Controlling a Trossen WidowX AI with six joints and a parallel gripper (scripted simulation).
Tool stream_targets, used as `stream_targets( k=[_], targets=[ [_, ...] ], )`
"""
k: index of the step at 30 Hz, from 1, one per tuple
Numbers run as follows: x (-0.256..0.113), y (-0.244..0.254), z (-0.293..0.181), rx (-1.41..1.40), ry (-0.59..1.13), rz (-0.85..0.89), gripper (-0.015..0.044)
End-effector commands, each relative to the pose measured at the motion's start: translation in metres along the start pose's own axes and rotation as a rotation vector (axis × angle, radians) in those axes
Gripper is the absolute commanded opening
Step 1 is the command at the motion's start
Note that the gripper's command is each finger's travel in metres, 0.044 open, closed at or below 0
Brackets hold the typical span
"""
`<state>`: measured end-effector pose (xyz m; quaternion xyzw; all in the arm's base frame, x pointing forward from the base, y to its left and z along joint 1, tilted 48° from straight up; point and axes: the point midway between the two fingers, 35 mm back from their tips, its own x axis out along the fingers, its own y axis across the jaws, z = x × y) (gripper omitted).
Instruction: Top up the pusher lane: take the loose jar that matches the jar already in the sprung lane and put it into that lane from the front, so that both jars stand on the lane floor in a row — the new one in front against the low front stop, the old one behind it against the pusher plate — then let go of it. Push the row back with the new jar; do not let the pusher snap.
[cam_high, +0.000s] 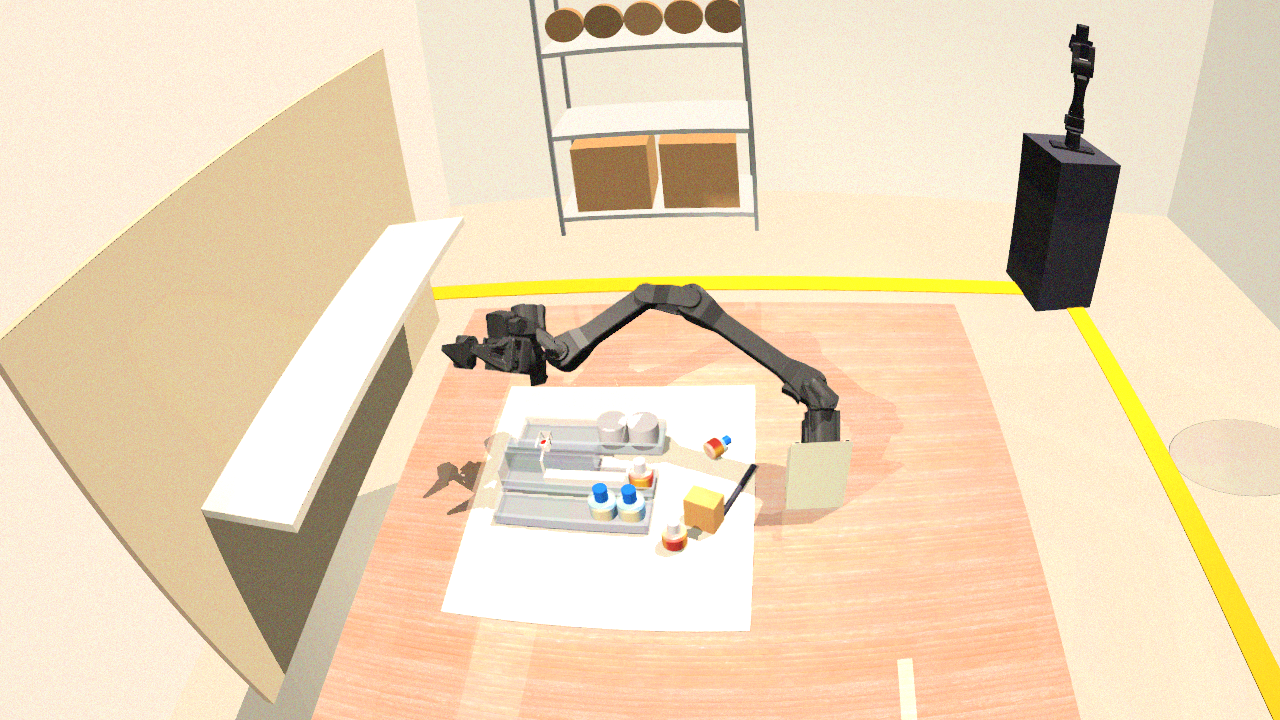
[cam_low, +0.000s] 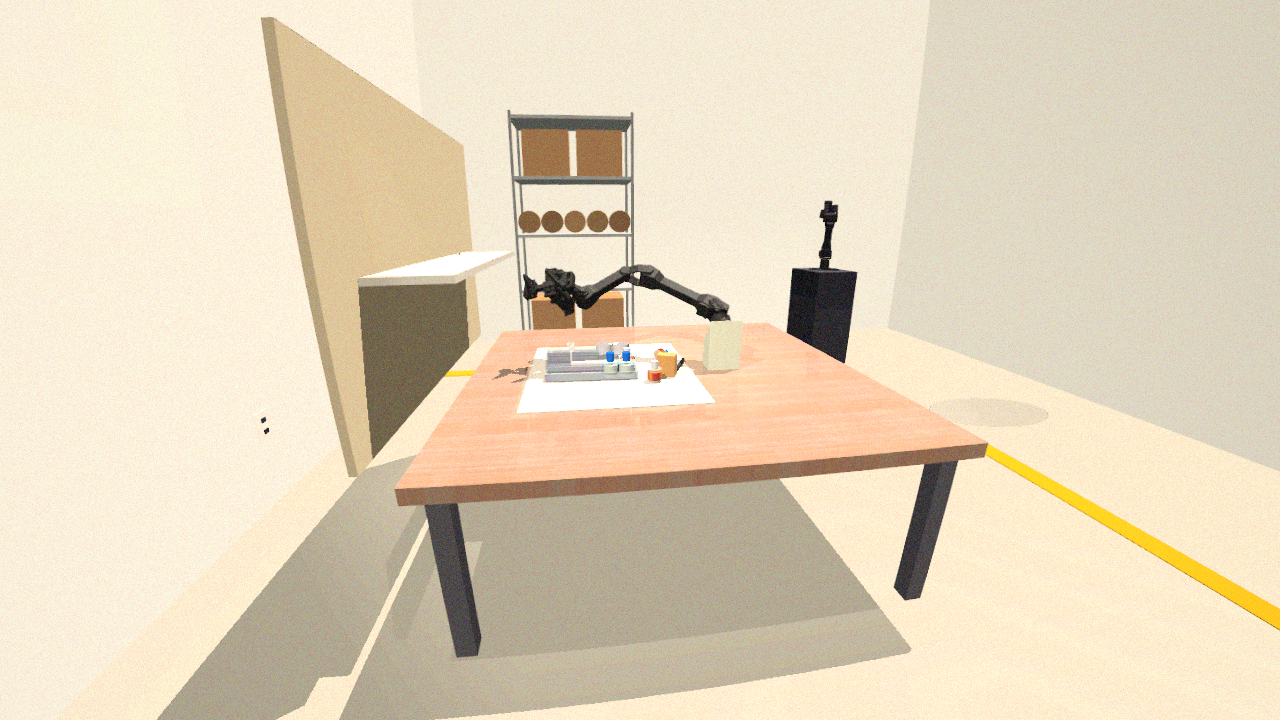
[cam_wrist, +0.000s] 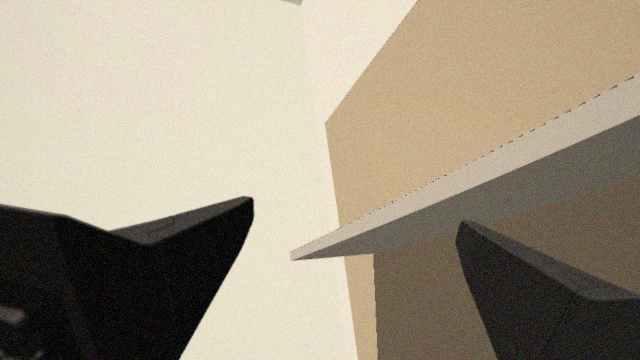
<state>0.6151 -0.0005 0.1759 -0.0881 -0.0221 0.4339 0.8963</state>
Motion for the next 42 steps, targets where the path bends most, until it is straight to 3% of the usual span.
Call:
stream_targets(
  k=[1,8,21,32,42],
  targets=[
    [0.002,0.001,-0.002,0.022,0.006,-0.004,0.0426],
    [0.046,0.045,-0.074,0.775,0.25,-0.183,0.044],
    [0.05,0.147,-0.172,1.541,0.632,-0.673,0.044],
    [0.0,0.239,-0.222,1.797,0.855,-1.327,0.044],
    [-0.074,0.308,-0.227,1.62,0.815,-2.032,0.044]
  ],
)
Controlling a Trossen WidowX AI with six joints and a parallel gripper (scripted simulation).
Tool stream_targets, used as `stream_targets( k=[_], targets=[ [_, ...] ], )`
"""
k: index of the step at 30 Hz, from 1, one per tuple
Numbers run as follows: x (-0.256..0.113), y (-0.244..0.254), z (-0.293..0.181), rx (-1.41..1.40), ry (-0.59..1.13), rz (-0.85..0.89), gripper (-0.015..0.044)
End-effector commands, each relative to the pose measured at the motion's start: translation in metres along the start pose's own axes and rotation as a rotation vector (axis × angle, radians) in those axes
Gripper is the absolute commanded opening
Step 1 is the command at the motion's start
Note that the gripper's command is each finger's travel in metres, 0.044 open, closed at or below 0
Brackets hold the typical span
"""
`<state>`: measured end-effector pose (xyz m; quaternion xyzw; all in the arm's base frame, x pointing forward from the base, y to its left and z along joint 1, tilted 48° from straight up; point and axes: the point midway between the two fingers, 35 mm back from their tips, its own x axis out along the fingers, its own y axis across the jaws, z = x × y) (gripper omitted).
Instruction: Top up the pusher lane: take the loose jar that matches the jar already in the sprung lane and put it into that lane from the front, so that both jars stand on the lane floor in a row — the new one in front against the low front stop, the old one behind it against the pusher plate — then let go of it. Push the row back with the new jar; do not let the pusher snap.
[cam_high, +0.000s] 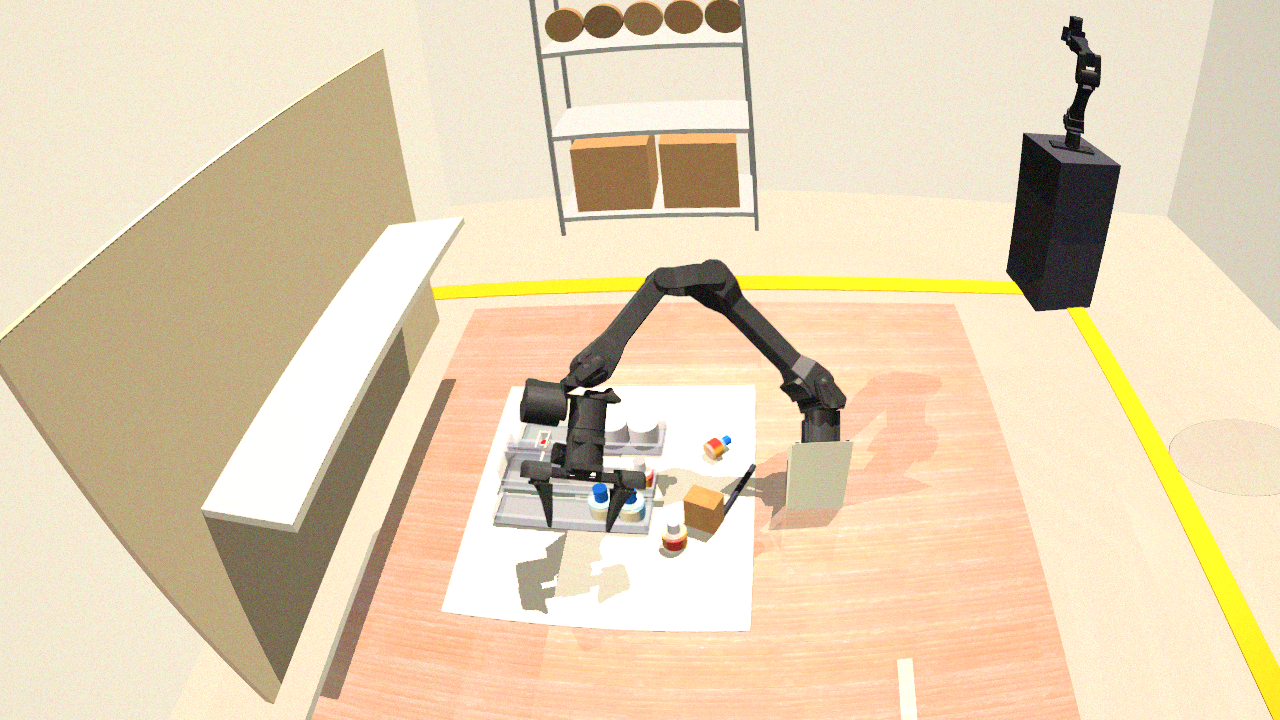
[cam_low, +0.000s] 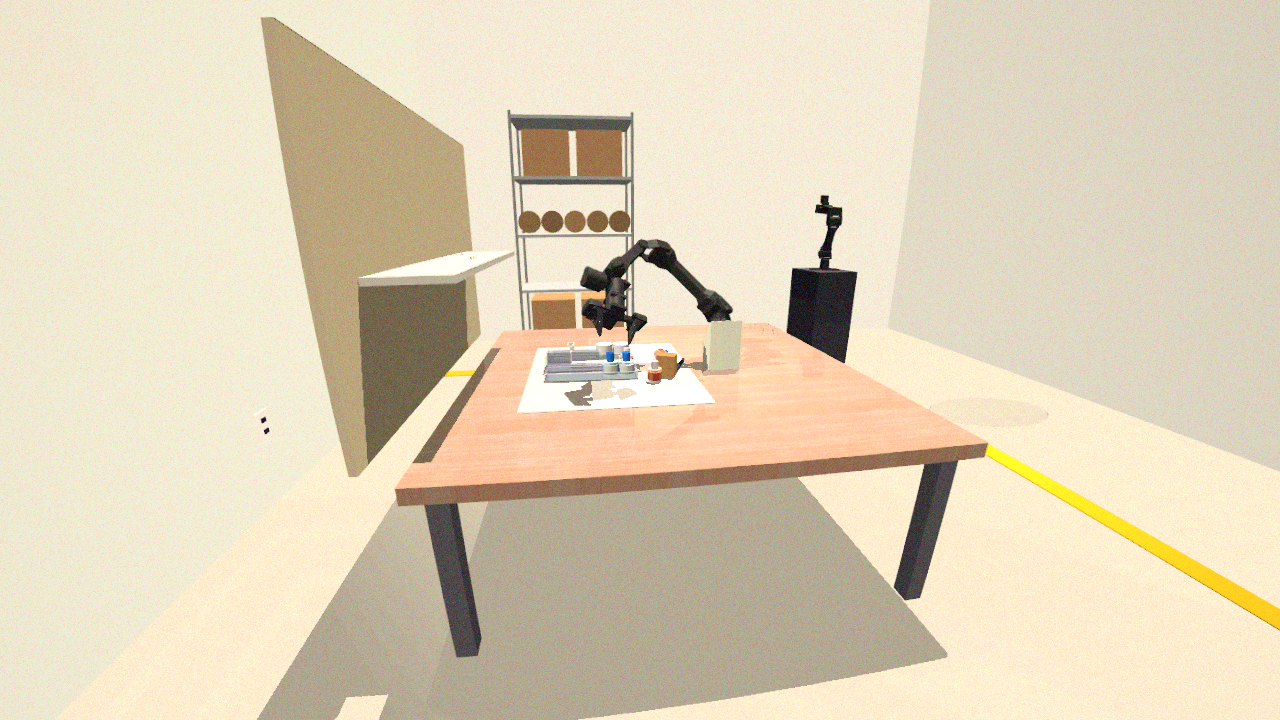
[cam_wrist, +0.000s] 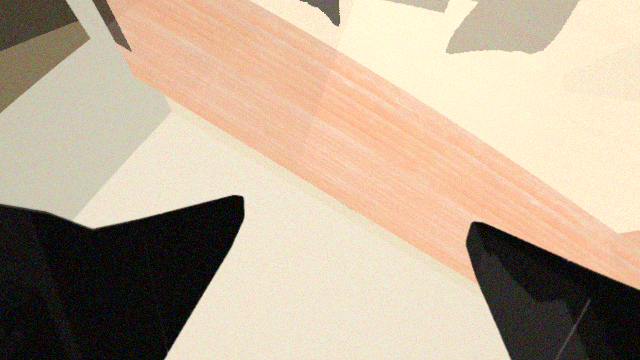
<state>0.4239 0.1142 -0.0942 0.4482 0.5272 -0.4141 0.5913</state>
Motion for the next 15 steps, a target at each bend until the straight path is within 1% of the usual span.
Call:
stream_targets(
  k=[1,5,10,15],
  targets=[
    [-0.004,-0.078,0.001,0.229,-0.308,-0.226,0.044],
    [-0.019,-0.113,0.009,0.321,-0.521,-0.273,0.044],
    [-0.044,-0.144,0.018,0.386,-0.775,-0.255,0.044],
    [-0.045,-0.146,0.018,0.388,-0.788,-0.252,0.044]
  ],
)
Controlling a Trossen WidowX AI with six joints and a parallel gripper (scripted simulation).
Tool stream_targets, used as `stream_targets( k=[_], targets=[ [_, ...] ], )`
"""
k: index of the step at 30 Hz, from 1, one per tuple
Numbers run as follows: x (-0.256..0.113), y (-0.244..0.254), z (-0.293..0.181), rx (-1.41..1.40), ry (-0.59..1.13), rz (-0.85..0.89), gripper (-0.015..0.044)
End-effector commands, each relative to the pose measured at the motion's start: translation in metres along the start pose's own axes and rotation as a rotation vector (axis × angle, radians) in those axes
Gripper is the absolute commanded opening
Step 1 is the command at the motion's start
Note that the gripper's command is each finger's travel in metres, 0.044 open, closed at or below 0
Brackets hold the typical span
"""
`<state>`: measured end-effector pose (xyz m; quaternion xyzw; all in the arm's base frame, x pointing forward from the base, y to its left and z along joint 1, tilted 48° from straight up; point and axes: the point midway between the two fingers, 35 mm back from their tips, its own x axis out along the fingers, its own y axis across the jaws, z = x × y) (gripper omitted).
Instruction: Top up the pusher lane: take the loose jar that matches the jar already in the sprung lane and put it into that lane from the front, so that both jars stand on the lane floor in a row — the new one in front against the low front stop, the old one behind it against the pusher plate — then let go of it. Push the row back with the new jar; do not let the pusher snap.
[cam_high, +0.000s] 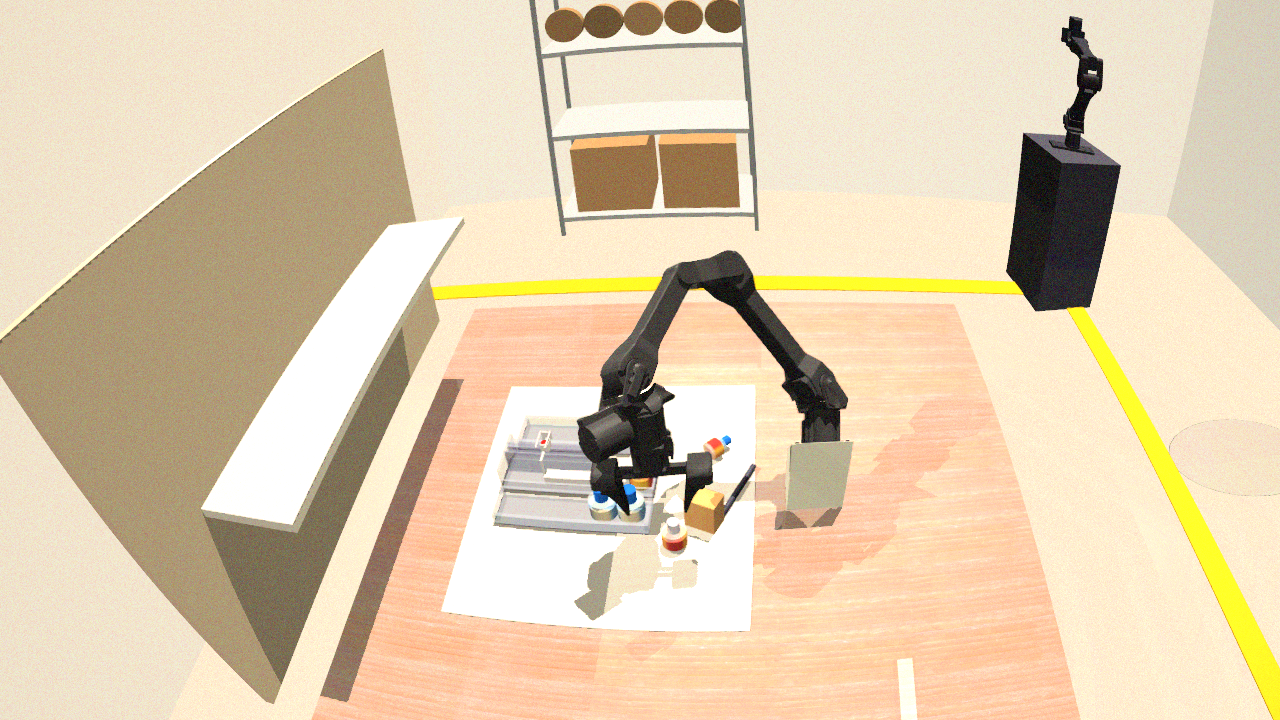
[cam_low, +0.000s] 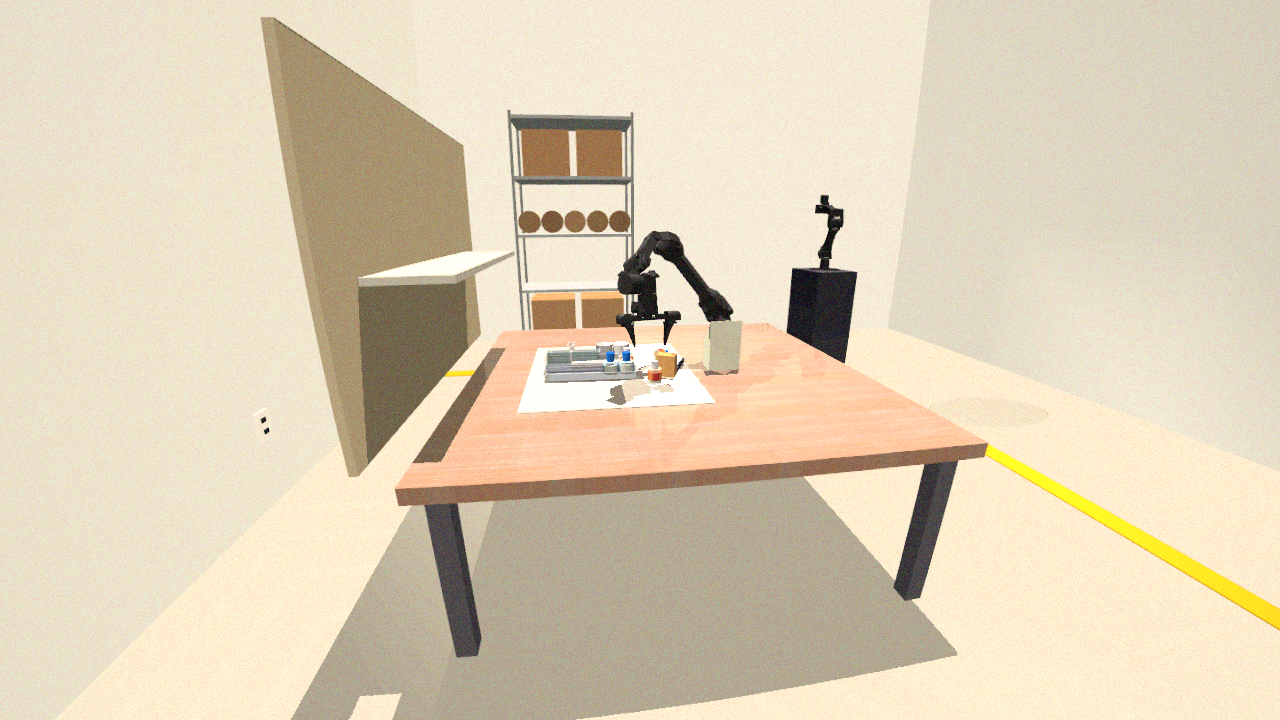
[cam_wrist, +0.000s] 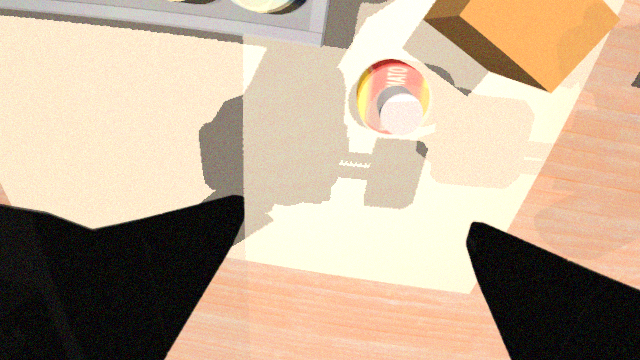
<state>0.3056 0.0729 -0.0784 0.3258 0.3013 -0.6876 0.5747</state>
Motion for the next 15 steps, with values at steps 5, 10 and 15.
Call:
stream_targets(
  k=[5,10,15],
  targets=[
    [-0.003,-0.022,0.022,0.066,-0.165,0.03,0.044],
    [0.0,-0.022,0.022,0.066,-0.165,0.03,0.044],
    [0.032,-0.023,0.027,0.066,-0.166,0.03,0.044]
  ],
)
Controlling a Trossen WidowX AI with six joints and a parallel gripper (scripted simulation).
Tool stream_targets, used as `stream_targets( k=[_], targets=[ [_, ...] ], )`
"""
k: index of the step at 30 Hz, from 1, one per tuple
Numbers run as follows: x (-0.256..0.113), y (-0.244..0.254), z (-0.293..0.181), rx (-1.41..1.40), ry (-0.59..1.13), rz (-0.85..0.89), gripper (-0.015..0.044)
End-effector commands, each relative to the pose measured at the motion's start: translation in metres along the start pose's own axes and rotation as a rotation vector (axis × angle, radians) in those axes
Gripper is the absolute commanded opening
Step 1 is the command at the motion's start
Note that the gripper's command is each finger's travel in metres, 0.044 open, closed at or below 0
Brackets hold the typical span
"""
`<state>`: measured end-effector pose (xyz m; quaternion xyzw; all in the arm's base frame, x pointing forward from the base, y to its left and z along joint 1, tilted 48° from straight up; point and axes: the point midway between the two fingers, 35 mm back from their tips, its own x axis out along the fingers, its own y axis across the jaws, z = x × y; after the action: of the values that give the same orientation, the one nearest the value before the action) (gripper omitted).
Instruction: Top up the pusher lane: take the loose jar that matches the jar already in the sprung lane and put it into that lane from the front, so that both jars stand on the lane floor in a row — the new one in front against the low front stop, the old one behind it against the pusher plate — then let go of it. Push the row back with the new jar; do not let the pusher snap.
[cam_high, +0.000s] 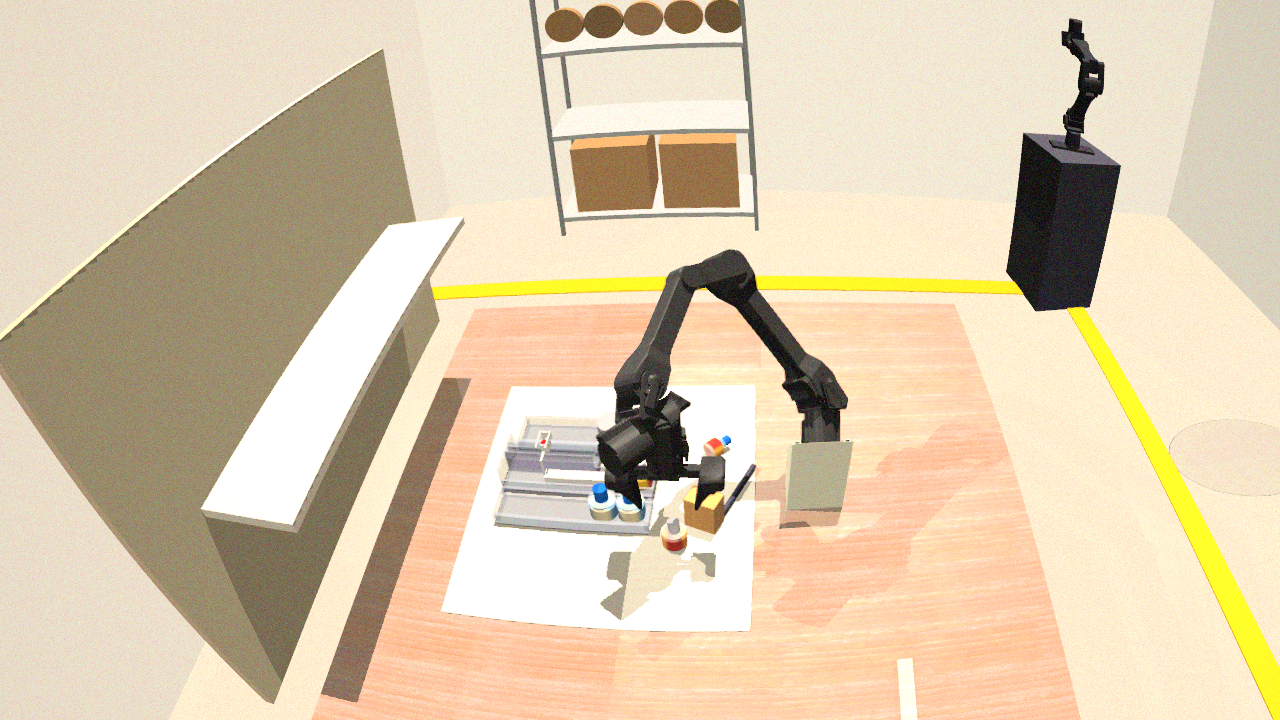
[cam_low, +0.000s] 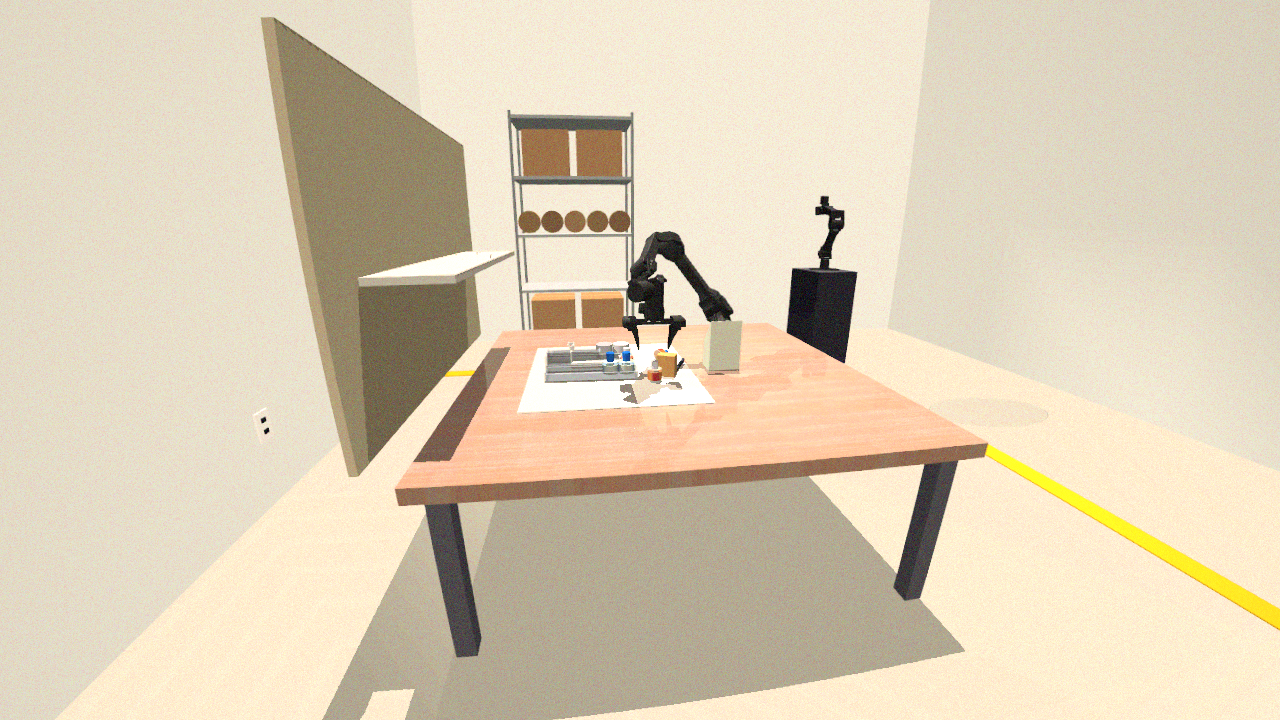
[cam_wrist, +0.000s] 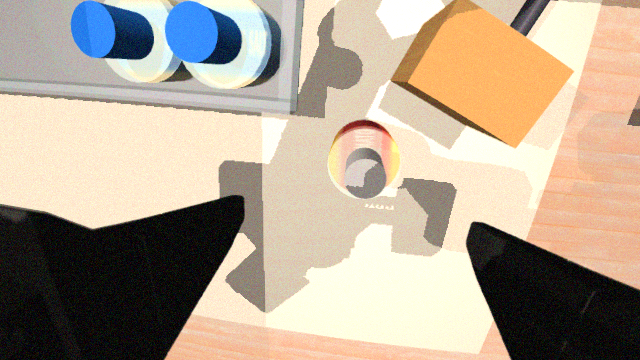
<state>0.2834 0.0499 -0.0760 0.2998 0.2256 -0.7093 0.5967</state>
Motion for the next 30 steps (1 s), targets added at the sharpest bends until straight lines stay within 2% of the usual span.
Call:
stream_targets(
  k=[1,14,30],
  targets=[
    [0.018,-0.005,0.002,-0.008,-0.016,-0.007,0.044],
    [0.047,-0.005,0.004,-0.008,-0.017,-0.007,0.044],
    [0.066,-0.005,0.004,-0.008,-0.018,-0.007,0.044]
  ],
)
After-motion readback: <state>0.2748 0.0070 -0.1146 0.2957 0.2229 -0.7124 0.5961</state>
